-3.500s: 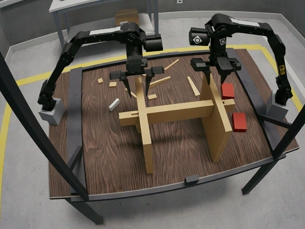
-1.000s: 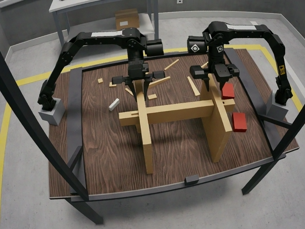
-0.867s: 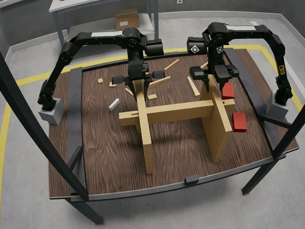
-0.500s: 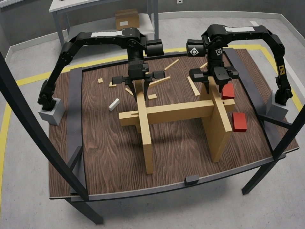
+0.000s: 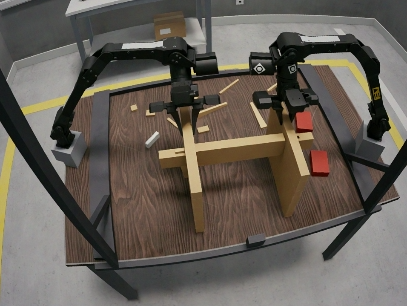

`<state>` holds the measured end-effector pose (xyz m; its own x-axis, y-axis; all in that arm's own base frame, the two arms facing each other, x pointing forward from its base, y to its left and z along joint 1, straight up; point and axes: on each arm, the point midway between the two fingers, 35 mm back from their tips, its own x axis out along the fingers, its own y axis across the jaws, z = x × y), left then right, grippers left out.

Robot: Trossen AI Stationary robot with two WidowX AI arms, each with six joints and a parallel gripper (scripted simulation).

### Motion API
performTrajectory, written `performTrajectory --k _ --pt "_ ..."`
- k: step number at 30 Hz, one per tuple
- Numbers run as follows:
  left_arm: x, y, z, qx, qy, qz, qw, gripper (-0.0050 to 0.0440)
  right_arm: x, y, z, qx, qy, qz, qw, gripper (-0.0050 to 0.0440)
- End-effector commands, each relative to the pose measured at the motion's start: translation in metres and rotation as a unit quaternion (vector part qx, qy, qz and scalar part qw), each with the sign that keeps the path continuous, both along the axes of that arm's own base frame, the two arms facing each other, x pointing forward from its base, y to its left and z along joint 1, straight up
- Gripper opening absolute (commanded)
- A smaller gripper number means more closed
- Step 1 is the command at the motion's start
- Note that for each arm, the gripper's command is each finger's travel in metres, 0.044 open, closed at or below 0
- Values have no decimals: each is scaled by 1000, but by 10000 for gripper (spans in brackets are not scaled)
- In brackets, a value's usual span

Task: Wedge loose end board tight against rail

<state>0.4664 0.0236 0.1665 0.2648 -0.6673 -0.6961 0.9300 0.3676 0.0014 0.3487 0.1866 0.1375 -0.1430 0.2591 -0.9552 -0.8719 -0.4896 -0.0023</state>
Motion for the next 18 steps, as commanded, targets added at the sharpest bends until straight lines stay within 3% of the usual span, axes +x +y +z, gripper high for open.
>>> performTrajectory --k 1,10,18 --pt "-2 0 26 10 -34 -1 999 -50 2 2 8 6 -14 2 1000 -2" --pt "6 8 12 10 -26 5 1000 -50 2 2 8 6 -14 2 1000 -5" --pt "9 14 12 15 -34 10 999 -50 2 2 8 6 -14 2 1000 -50"
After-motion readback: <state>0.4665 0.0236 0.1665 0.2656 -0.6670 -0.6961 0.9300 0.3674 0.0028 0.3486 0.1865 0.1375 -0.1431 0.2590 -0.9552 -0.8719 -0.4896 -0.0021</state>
